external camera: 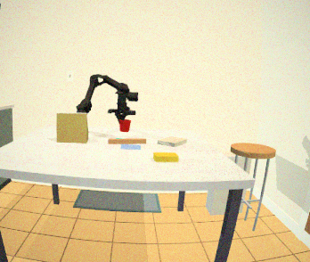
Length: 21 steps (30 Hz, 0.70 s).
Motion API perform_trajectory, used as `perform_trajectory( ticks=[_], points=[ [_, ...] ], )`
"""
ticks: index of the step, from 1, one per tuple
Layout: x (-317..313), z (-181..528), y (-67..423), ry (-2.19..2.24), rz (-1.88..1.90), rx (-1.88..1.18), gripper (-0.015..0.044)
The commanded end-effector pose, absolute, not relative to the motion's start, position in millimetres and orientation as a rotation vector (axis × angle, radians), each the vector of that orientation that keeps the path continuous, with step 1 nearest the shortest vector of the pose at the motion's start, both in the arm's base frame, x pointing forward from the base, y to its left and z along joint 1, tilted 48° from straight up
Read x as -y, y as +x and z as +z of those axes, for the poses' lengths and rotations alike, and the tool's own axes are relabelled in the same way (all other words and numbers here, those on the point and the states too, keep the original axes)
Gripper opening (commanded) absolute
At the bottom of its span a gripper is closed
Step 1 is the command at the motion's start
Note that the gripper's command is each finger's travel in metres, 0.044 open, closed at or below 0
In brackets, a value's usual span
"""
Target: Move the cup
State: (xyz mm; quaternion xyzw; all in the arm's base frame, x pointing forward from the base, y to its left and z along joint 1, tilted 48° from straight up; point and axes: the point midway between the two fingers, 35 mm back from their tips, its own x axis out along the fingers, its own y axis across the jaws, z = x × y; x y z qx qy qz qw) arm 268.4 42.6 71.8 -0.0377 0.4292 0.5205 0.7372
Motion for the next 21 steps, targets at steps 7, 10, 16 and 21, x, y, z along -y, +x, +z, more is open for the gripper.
perform_trajectory(
  ticks=[7,10,16,21],
  points=[
    [-53.0,64.1,267.7,-0.075,1.146,-0.945,0.0],
    [-55.9,61.5,268.2,-0.075,1.146,-0.945,0.0],
    [-61.6,56.3,269.1,-0.075,1.146,-0.945,0.0],
    [-66.4,52.1,269.6,-0.075,1.146,-0.945,0.0]
  ],
)
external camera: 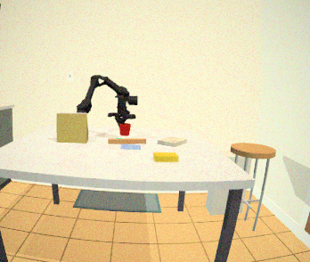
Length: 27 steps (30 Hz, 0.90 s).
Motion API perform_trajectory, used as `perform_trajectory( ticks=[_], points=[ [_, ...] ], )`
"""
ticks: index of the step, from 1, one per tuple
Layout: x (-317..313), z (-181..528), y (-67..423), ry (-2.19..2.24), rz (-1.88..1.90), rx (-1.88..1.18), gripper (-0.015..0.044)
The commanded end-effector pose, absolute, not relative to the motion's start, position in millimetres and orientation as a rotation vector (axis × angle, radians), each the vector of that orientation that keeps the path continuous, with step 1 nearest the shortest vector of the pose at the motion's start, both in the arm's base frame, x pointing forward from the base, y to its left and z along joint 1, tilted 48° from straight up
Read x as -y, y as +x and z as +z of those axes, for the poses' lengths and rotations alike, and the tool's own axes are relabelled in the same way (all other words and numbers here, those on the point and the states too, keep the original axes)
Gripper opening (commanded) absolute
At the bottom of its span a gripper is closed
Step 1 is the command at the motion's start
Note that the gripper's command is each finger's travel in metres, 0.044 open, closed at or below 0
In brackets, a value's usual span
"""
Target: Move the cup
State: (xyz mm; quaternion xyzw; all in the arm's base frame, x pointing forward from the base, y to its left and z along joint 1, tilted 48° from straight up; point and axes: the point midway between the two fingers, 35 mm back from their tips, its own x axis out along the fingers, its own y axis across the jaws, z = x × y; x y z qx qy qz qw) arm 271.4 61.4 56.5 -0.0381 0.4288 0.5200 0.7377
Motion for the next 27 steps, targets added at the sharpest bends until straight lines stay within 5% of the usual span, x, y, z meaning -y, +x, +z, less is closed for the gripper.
perform_trajectory(
  ticks=[1,27],
  points=[
    [-67.4,51.3,269.7,-0.075,1.146,-0.945,0.0],
    [-82.5,39.2,272.1,-0.081,1.144,-0.94,0.0]
  ],
)
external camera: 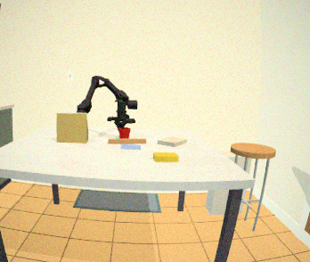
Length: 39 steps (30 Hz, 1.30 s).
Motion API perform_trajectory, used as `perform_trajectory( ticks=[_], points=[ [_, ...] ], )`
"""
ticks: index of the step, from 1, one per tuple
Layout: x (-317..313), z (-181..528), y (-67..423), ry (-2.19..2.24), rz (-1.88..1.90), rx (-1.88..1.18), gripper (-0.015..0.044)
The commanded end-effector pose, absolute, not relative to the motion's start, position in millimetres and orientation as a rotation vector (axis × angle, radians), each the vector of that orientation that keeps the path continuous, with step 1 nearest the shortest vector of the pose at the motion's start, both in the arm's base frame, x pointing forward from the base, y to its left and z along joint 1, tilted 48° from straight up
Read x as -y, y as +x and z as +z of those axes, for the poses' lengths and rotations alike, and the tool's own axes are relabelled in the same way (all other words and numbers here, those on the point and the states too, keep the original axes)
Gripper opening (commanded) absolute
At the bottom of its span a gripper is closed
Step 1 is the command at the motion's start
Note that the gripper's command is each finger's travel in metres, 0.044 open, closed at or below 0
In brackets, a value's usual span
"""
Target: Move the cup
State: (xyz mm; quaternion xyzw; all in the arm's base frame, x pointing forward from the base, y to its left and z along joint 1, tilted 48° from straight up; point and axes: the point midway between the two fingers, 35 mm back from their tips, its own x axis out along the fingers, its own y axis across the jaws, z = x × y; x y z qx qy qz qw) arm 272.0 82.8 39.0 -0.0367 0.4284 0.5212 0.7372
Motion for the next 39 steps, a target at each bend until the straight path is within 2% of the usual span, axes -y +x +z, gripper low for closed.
perform_trajectory(
  ticks=[1,9,14,39],
  points=[
    [-82.5,39.2,272.1,-0.081,1.144,-0.94,0.0],
    [-82.5,39.2,272.1,-0.081,1.144,-0.94,0.0],
    [-82.5,39.2,272.1,-0.081,1.144,-0.94,0.0128],
    [-66.6,51.4,271.2,-0.081,1.143,-0.944,0.0128]
  ],
)
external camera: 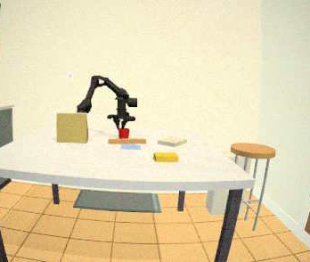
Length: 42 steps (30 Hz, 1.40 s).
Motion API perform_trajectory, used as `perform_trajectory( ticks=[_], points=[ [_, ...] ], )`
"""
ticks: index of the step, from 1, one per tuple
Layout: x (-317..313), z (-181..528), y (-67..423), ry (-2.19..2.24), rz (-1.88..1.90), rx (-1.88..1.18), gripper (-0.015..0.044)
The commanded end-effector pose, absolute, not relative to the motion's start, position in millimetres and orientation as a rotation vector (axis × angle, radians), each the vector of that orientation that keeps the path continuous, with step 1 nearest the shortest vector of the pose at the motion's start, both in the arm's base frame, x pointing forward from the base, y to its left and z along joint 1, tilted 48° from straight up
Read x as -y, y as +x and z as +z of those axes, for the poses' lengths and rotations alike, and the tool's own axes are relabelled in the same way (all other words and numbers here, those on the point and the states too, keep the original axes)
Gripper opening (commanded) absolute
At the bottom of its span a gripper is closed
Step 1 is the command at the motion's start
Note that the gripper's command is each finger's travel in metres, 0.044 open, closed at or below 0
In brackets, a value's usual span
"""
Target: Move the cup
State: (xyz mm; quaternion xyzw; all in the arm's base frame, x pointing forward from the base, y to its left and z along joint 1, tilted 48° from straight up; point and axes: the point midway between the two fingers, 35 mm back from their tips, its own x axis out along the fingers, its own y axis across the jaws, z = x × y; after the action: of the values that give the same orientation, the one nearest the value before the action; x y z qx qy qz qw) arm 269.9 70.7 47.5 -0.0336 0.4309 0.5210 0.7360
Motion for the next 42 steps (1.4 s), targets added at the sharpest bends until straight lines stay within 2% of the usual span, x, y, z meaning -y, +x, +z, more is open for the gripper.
perform_trajectory(
  ticks=[1,26,38,42],
  points=[
    [-65.6,52.2,271.1,-0.081,1.143,-0.944,0.0128],
    [-43.3,70.9,265.4,-0.075,1.146,-0.945,0.0128],
    [-41.4,71.8,265.6,-0.069,1.145,-0.947,0.044],
    [-30.2,80.8,265.2,-0.072,1.143,-0.949,0.044]
  ],
)
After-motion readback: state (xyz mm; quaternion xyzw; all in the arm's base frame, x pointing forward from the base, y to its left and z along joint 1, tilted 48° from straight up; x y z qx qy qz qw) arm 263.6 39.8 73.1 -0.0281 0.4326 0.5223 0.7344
